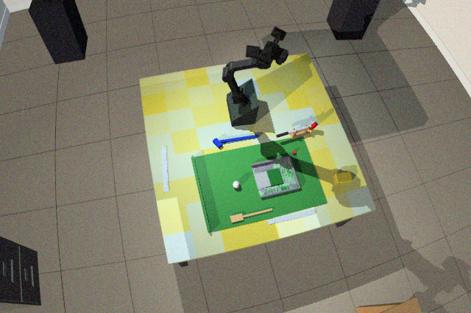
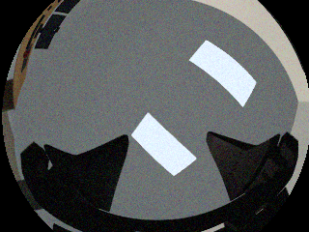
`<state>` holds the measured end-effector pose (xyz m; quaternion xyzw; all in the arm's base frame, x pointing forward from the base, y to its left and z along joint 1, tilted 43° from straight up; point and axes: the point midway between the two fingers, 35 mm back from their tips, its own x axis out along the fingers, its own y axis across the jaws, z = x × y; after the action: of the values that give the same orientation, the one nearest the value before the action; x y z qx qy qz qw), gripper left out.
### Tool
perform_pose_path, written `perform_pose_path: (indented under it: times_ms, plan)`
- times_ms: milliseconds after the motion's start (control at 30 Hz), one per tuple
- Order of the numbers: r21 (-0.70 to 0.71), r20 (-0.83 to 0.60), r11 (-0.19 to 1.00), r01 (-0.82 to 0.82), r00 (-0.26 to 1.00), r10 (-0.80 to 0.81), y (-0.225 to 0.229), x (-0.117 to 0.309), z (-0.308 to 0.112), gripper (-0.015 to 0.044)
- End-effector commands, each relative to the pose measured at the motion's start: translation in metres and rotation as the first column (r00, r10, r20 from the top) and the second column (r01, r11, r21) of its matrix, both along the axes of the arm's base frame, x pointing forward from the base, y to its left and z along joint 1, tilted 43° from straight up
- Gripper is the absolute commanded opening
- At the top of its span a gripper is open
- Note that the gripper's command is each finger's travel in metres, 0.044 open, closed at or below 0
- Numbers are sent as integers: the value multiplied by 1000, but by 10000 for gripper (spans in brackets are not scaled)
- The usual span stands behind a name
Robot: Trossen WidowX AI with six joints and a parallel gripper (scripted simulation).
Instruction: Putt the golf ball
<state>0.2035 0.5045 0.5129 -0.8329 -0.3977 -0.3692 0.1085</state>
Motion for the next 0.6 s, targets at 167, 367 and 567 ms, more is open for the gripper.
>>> perform_pose_path:
  times_ms: [167, 367, 567]
  plan:
    - [-249, 86, 955, 164, 985, -146, 21, 30, -51, 440]
    - [-546, 278, 752, 370, 926, -254, 35, 71, -129, 440]
    - [-725, 525, 401, 560, 826, -206, 33, 107, -215, 440]
